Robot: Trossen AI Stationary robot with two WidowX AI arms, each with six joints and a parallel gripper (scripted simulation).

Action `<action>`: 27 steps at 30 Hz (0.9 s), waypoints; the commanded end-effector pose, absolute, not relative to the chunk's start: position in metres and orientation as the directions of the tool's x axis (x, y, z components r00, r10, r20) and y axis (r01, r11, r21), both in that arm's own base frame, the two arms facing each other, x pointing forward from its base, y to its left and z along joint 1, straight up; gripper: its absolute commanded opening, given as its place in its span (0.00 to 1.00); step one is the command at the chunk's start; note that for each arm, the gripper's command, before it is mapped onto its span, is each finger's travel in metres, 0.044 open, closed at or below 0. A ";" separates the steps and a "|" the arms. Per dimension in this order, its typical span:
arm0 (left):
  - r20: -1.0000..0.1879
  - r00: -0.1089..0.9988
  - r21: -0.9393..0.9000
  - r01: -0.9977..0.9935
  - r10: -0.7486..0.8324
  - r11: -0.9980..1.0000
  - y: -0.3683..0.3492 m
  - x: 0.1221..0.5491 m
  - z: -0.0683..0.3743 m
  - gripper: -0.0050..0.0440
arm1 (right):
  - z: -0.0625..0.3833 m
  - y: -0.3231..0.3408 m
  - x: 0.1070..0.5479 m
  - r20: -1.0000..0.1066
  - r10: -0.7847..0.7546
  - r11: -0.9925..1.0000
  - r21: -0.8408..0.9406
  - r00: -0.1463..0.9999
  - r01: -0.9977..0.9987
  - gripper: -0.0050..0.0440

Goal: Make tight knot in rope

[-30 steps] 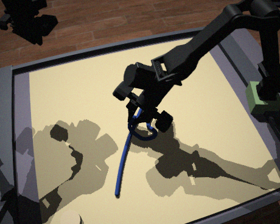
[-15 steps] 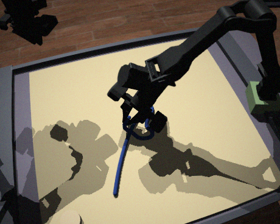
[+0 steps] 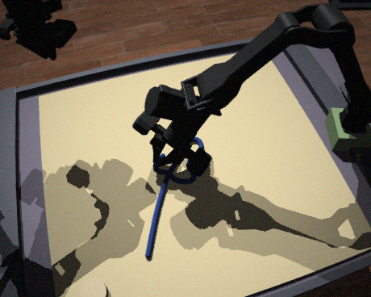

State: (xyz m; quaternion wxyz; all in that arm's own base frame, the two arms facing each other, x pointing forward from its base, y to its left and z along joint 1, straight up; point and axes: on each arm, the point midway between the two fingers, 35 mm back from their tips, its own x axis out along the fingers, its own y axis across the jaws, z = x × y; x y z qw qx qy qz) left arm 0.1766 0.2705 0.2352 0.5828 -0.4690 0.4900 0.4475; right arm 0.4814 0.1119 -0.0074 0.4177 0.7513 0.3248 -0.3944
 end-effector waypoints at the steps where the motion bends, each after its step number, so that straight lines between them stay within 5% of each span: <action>1: -0.988 0.134 -0.120 -0.980 0.079 0.159 0.269 0.177 0.242 0.31 | 0.001 0.111 0.494 -0.850 0.165 -0.442 0.389 0.500 0.808 0.19; 8: -0.988 0.134 -0.120 -0.980 0.079 0.159 0.269 0.177 0.242 0.31 | 0.001 0.111 0.494 -0.850 0.165 -0.442 0.389 0.500 0.808 0.19; 10: -0.988 0.134 -0.120 -0.980 0.079 0.159 0.269 0.177 0.242 0.31 | 0.001 0.111 0.494 -0.850 0.165 -0.442 0.389 0.500 0.808 0.29; 13: -0.988 0.134 -0.120 -0.980 0.079 0.159 0.269 0.177 0.242 0.31 | 0.001 0.111 0.494 -0.850 0.165 -0.442 0.389 0.500 0.808 0.31; 27: -0.988 0.134 -0.120 -0.980 0.079 0.159 0.269 0.177 0.242 0.31 | 0.014 0.111 0.494 -0.850 0.166 -0.442 0.389 0.500 0.808 0.31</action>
